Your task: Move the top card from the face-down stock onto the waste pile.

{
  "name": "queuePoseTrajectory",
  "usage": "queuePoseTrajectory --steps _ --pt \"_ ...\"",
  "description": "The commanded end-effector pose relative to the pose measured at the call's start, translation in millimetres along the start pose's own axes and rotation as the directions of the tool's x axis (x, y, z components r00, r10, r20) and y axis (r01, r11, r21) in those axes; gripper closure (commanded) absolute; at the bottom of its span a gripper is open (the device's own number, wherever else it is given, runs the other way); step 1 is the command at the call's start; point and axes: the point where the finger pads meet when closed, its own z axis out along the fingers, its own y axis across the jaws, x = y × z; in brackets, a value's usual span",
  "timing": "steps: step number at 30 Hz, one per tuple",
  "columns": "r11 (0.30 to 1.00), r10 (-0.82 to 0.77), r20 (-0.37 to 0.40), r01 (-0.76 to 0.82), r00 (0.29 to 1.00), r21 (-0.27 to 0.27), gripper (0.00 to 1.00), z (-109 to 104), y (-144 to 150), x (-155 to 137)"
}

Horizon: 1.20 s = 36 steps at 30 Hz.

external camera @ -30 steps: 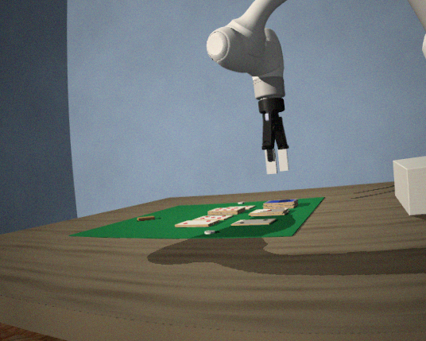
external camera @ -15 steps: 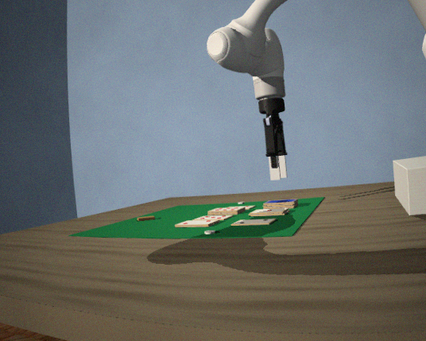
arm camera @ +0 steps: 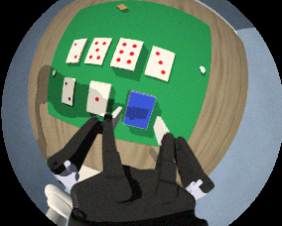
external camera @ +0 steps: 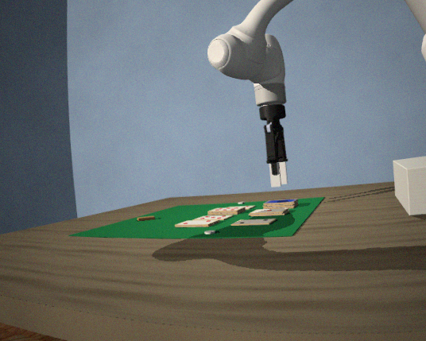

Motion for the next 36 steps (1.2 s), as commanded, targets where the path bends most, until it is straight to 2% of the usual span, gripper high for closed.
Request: queuePoseTrajectory --steps 1,17,36 --pt "1.000 -0.002 -0.005 0.002 1.000 0.000 0.50 11.0 1.2 0.8" --pt "1.000 -0.002 -0.005 0.002 1.000 0.000 0.50 32.5 1.3 0.9" --pt "1.000 -0.002 -0.005 0.002 1.000 0.000 0.50 34.0 1.3 0.9"
